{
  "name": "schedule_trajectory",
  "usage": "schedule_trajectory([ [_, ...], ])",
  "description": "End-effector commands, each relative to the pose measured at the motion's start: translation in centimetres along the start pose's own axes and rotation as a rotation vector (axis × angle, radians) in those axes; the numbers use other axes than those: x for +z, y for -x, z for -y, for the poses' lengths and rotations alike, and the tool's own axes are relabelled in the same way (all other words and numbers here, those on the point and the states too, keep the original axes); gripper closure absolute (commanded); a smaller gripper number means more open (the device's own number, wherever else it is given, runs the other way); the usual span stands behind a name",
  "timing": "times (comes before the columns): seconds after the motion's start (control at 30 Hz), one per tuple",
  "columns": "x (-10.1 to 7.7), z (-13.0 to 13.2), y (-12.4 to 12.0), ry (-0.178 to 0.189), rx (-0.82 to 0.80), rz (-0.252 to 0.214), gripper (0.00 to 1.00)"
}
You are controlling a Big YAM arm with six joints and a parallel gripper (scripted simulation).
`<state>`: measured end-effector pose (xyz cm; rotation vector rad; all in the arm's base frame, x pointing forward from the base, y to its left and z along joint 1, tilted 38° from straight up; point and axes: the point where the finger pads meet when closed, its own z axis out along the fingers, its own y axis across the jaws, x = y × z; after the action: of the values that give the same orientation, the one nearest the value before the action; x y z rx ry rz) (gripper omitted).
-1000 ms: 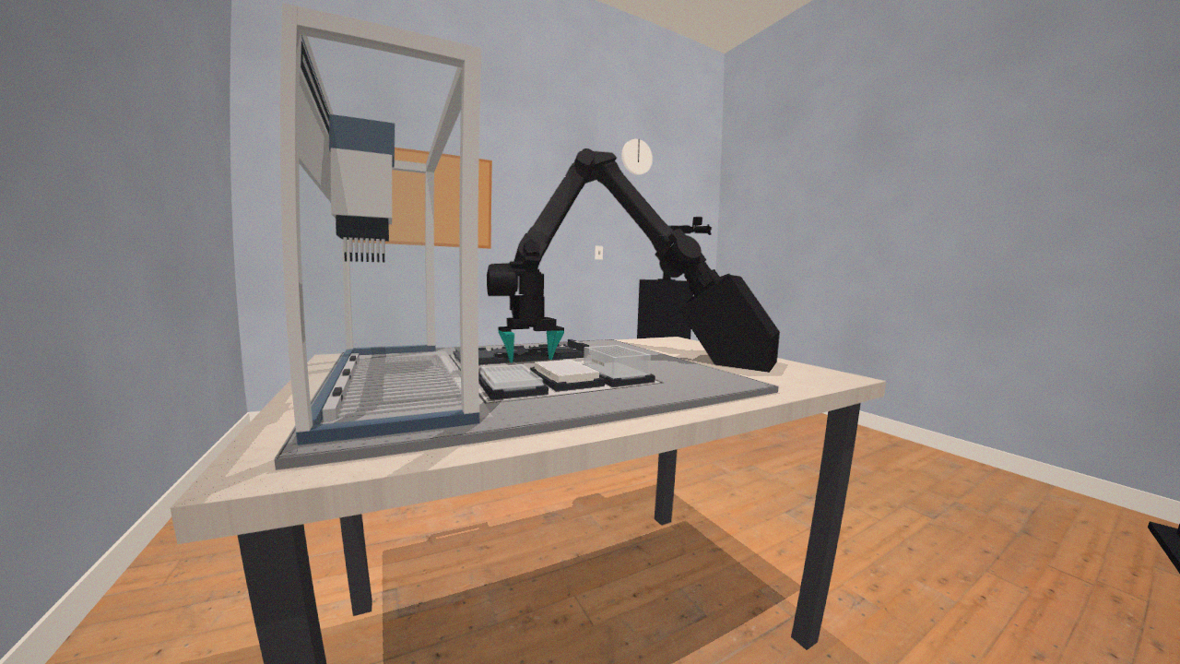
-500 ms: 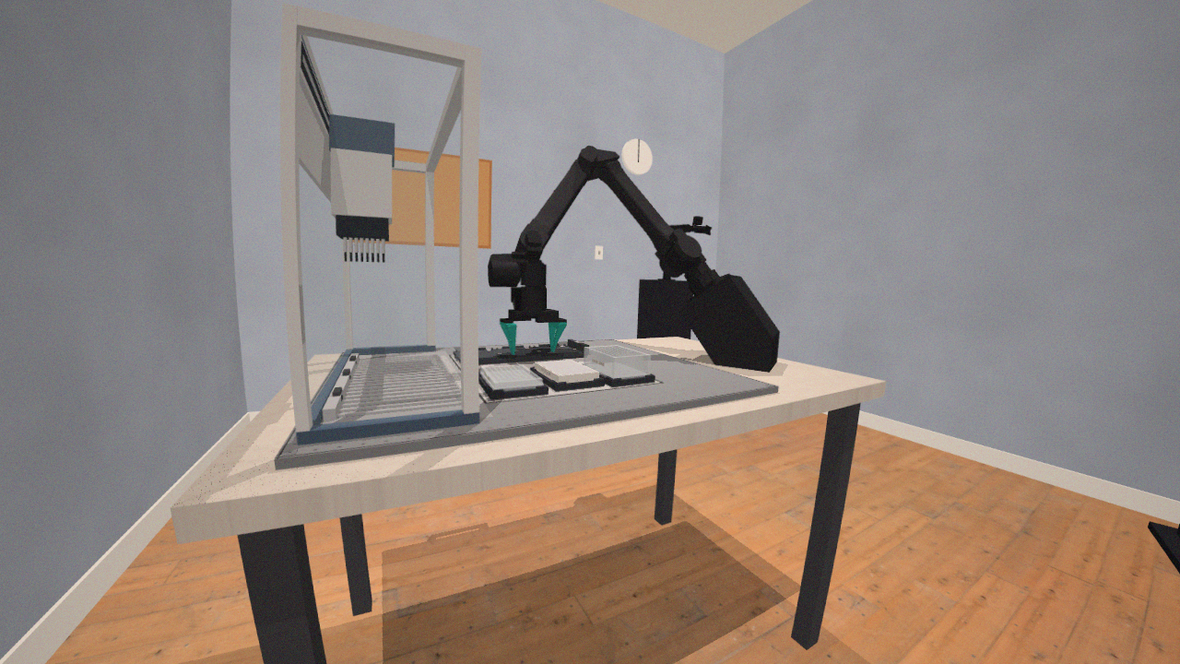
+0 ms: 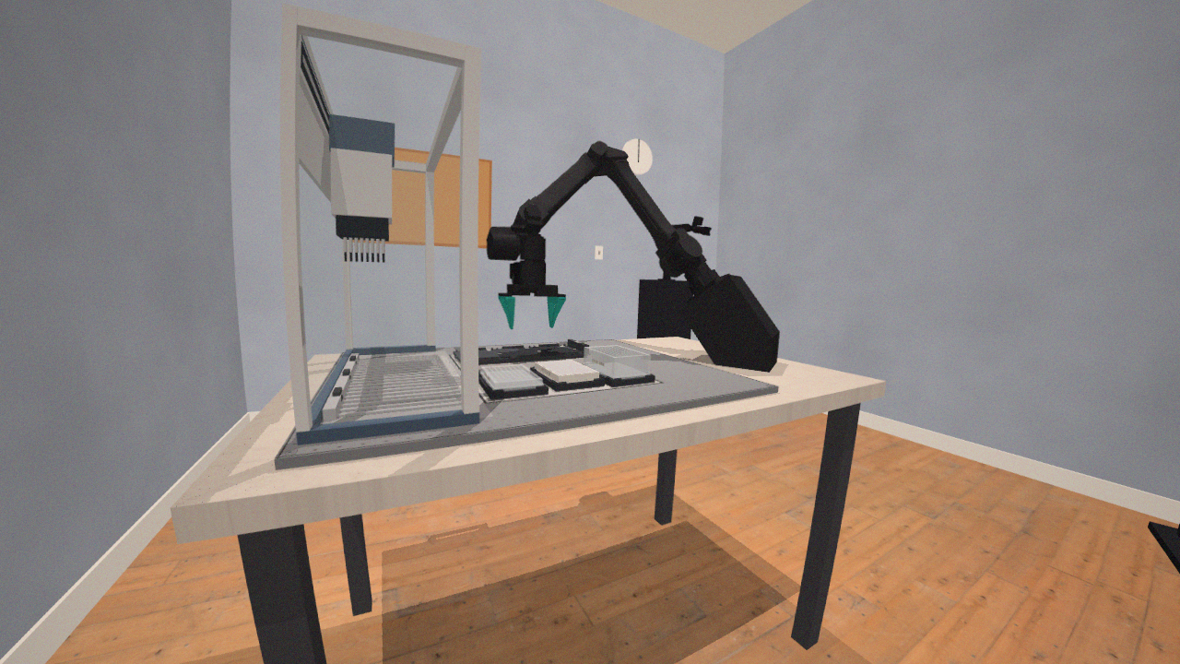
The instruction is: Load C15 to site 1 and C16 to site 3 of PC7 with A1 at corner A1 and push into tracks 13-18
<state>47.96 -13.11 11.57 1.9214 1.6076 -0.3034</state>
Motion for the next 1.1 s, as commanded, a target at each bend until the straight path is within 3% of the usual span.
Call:
schedule_trajectory([
  [0.0, -3.3, -2.2, 0.5, 0.062, 0.041, -0.006, 0.0],
  [0.03, -2.9, -0.7, 0.0, 0.036, 0.024, -0.006, 0.0],
  [0.1, -4.5, -2.2, 0.5, 0.062, 0.042, -0.007, 0.0],
  [0.27, -6.6, -2.1, 0.5, 0.063, 0.043, -0.009, 0.0],
  [0.37, -5.9, -0.7, 0.1, 0.039, 0.026, -0.008, 0.0],
  [0.4, -4.5, 0.1, -1.4, 0.008, -0.001, -0.003, 0.0],
  [0.5, -3.9, -0.1, -3.7, 0.02, 0.007, -0.004, 0.0],
  [0.57, -3.9, -0.1, -3.7, 0.02, 0.007, -0.004, 0.0],
  [0.6, -4.6, -1.6, -4.0, 0.045, 0.026, -0.01, 0.0],
  [1.07, -3.3, -1.3, -13.6, 0.05, 0.029, -0.017, 0.0],
])
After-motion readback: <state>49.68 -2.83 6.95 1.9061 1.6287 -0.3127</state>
